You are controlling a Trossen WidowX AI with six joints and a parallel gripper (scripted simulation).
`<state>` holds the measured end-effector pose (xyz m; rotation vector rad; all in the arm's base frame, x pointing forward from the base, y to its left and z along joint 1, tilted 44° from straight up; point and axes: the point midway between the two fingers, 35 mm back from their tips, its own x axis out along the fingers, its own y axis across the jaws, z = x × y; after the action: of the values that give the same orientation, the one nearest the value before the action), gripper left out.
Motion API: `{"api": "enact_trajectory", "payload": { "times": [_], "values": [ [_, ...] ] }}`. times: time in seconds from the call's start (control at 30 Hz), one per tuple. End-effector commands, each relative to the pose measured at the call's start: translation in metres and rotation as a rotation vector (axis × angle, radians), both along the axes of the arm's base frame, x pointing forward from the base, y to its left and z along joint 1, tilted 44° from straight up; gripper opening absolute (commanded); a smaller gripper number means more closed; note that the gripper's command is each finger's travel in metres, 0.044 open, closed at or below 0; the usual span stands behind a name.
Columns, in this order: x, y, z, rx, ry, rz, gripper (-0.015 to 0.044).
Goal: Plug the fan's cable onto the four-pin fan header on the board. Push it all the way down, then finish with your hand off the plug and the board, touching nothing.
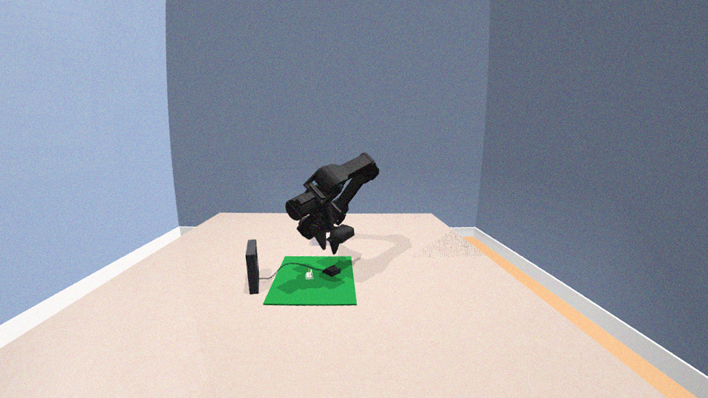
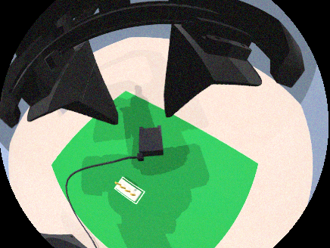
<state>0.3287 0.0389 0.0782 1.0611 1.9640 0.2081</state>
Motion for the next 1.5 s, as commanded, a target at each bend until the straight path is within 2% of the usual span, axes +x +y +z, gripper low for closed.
{"api": "enact_trajectory", "payload": {
  "times": [0.0, 0.2, 0.37, 1.47],
  "values": [
    [-0.003, 0.003, 0.0, 0.018, 0.062, -0.044, 0.021],
    [-0.003, 0.005, -0.002, 0.018, 0.062, -0.044, 0.021],
    [-0.006, 0.025, -0.023, 0.019, 0.062, -0.044, 0.021],
    [-0.009, 0.053, -0.052, 0.021, 0.062, -0.044, 0.021]
  ]
}}
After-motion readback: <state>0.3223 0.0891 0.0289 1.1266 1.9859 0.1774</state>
